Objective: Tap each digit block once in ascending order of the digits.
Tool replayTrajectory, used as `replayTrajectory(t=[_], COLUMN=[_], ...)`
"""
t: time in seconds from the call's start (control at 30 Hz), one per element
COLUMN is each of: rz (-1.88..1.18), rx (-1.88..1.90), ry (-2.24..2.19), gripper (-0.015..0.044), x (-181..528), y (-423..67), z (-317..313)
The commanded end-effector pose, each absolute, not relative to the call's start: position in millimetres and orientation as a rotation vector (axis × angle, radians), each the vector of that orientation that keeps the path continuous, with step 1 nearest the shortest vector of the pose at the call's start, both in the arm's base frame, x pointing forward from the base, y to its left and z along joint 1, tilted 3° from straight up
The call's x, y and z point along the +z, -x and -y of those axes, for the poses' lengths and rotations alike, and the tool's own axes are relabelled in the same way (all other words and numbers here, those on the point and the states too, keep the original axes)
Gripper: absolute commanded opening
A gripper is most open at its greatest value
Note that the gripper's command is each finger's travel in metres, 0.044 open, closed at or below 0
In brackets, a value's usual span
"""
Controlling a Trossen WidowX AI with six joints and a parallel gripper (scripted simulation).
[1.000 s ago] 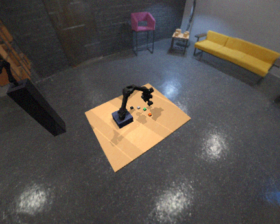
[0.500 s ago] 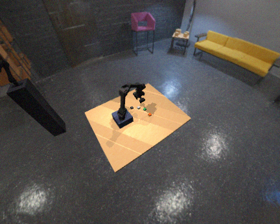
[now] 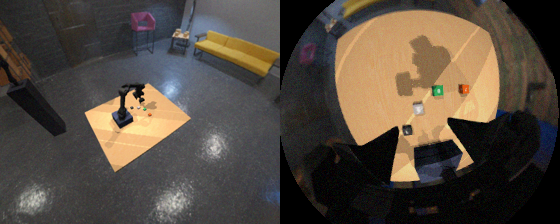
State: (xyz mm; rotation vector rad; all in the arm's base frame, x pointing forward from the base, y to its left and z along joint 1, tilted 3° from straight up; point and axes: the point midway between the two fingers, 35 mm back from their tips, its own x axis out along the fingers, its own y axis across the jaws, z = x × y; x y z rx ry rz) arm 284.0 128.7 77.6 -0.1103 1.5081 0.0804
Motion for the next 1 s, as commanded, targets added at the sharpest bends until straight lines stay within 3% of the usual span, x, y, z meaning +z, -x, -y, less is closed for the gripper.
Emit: replayTrajectory(t=[0.0, 0.17, 0.83, 0.97], rz=[-1.511, -1.514, -1.514, -1.513], rx=[0.089, 0.091, 0.091, 0.090], ry=[0.110, 0.109, 0.109, 0.108], gripper=[0.0400, 0.0400, 0.0400, 0.0400], x=[77.2, 73.2, 73.2, 75.1], y=[-255.6, -209.7, -209.7, -228.6], z=[-146.4, -165.2, -165.2, -157.6])
